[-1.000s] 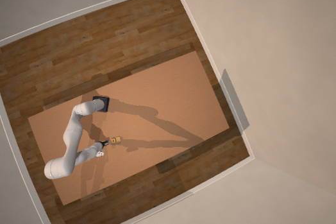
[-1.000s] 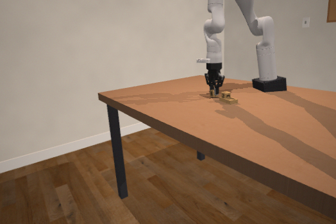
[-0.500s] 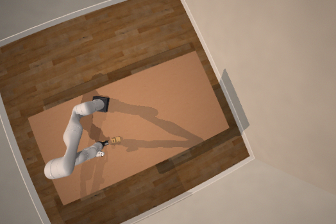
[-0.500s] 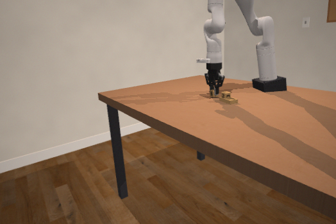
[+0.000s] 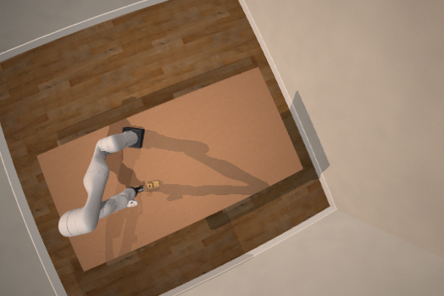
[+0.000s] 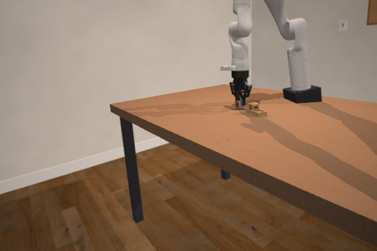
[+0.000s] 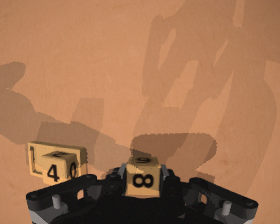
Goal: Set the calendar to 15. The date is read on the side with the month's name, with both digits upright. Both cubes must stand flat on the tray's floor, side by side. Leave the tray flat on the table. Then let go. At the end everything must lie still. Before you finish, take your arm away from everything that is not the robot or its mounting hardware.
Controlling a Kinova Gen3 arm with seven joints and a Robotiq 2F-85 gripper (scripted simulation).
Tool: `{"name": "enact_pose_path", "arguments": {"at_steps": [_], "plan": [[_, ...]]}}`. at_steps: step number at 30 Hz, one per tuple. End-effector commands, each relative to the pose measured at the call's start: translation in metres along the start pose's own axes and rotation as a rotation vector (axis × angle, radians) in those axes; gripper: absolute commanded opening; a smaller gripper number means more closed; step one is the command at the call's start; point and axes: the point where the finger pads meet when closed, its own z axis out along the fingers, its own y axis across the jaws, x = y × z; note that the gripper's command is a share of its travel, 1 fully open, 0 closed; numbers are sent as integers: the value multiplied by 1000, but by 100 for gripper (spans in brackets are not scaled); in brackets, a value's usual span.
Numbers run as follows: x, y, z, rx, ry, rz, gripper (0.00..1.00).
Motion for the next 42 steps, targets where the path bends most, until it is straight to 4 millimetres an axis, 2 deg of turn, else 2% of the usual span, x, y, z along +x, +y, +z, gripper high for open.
{"name": "enact_pose_path", "arguments": {"at_steps": [1,42], "plan": [[0,0,0,0,1,0,28],[0,0,3,0,1,0,28]]}}
